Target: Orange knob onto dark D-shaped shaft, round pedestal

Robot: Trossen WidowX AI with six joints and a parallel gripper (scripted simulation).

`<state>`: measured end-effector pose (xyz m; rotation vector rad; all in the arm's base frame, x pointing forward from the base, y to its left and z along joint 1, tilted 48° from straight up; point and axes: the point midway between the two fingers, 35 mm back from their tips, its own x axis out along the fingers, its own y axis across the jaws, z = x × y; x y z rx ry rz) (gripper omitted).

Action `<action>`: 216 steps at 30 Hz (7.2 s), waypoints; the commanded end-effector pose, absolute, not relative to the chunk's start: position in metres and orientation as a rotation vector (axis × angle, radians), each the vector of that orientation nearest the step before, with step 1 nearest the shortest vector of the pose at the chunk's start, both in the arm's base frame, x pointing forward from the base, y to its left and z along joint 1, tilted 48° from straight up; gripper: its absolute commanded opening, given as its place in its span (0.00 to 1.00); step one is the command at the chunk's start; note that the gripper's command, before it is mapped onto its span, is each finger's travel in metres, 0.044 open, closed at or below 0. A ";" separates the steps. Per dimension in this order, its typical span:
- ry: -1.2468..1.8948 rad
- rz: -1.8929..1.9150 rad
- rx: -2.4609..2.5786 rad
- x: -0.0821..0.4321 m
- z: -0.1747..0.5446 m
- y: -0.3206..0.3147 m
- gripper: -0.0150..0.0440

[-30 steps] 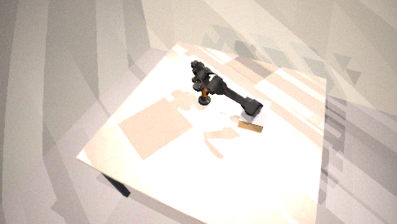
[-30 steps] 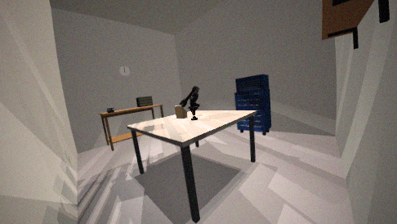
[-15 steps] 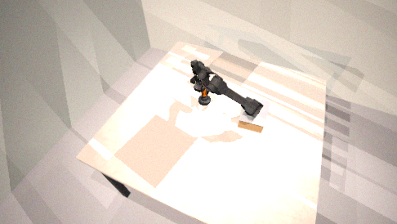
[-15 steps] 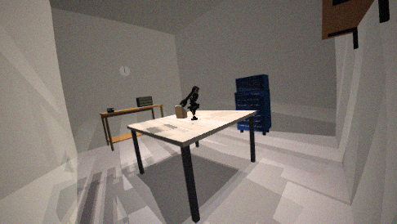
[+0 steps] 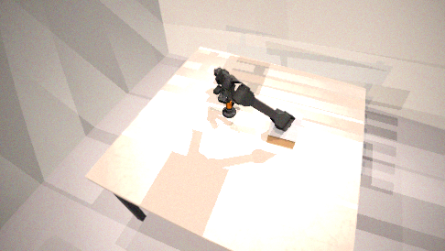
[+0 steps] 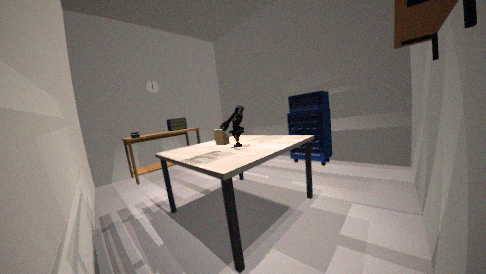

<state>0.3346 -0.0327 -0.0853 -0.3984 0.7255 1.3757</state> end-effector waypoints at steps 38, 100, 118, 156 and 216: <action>0.582 1.456 -0.564 0.334 -0.086 -0.032 0.25; 0.274 1.587 -0.890 0.331 -0.084 -0.032 0.25; 0.274 1.587 -0.890 0.333 -0.083 -0.035 0.25; -0.065 1.674 -1.208 0.336 -0.084 -0.033 0.25; 1.198 0.976 0.238 0.335 -0.084 -0.034 0.25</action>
